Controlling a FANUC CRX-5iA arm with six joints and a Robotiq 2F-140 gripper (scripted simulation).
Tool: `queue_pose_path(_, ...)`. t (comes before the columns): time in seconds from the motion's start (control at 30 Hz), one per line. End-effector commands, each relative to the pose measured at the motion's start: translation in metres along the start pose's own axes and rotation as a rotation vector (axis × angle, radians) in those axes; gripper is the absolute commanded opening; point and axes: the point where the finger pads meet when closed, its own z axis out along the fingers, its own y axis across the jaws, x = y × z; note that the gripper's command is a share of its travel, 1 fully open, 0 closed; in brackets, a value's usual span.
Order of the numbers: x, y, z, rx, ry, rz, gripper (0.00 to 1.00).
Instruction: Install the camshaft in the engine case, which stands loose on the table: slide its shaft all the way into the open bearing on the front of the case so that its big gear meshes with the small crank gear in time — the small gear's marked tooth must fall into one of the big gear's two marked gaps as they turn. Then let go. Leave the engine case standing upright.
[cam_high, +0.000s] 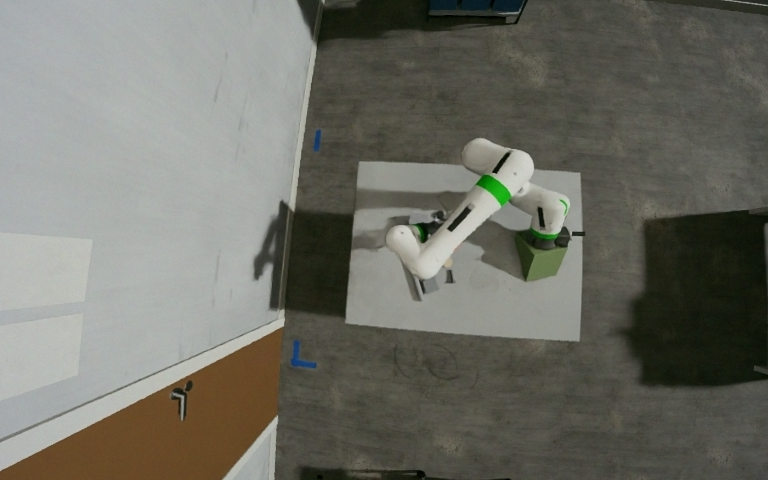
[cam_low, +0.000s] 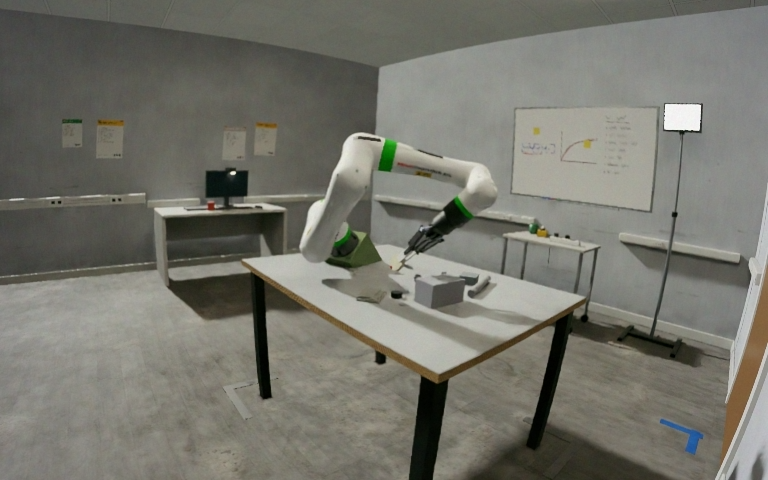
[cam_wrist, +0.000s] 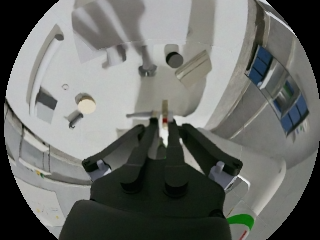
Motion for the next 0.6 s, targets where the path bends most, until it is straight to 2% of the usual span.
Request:
queue_pose_path(0.0, -0.002, -0.003, -0.002, 0.01, 0.039, 0.078, 0.14)
queue_pose_path(0.13, -0.007, -0.014, -0.008, 0.043, 0.158, 0.332, 0.14)
queue_pose_path(0.47, -0.025, -0.05, -0.028, 0.106, 0.35, 0.76, 0.14)
queue_pose_path(0.53, -0.025, -0.05, -0.028, 0.106, 0.35, 0.76, 0.14)
queue_pose_path(0.57, -0.027, -0.054, -0.03, 0.124, 0.408, 0.884, 0.14)
